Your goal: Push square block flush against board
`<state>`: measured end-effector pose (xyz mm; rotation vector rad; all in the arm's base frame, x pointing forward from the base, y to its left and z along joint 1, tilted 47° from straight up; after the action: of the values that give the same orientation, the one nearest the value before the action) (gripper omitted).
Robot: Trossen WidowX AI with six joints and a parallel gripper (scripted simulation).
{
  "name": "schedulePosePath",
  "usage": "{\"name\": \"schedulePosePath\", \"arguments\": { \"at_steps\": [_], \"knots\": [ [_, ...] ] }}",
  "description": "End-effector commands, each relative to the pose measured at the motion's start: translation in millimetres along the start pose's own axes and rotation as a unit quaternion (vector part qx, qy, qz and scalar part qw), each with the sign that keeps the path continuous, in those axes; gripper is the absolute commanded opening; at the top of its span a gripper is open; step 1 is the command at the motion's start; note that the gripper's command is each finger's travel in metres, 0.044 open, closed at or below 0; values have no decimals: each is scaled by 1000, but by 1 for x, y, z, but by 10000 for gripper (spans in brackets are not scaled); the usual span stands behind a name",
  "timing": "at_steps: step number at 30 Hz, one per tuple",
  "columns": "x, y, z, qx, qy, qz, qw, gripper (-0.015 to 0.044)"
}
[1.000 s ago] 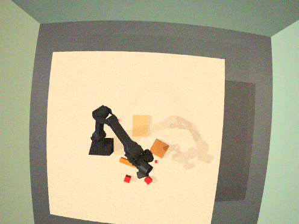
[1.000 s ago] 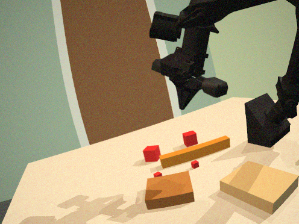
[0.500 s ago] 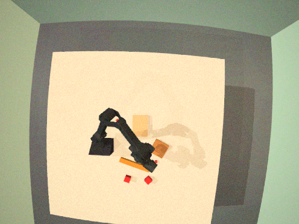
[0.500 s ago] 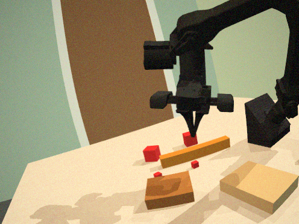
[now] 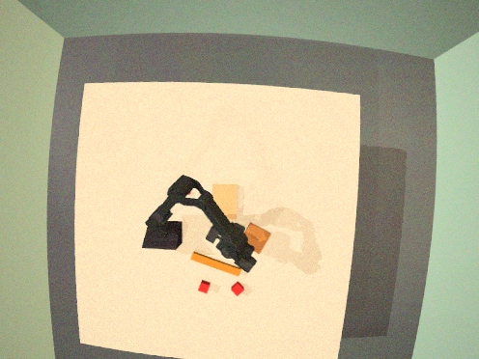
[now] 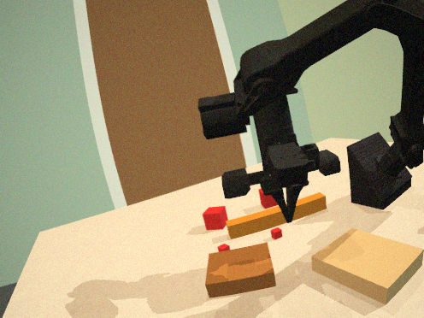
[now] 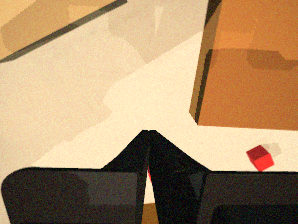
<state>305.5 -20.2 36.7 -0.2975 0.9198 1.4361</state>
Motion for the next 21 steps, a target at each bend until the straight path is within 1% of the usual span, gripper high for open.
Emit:
{"name": "schedulePosePath", "arguments": {
  "at_steps": [1, 2, 4, 21],
  "knots": [
    [26, 0, 1, -2, -4, 2, 1000, 0],
    [41, 0, 1, -2, -4, 3, 1000, 0],
    [53, 1, 1, -3, -5, 3, 1000, 0],
    [52, -2, -19, -2, -3, 2, 1000, 0]
  ]
}}
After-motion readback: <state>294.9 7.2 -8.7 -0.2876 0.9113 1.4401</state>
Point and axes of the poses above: the point midway between the two fingers, 35 mm back from their tips, its own x axis out along the fingers, its own y axis across the jaws, z = x × y, the point moved 5 cm from there along -x, back along the fingers, and after that the axes turned 2 degrees about x, right-handed, at the moved point
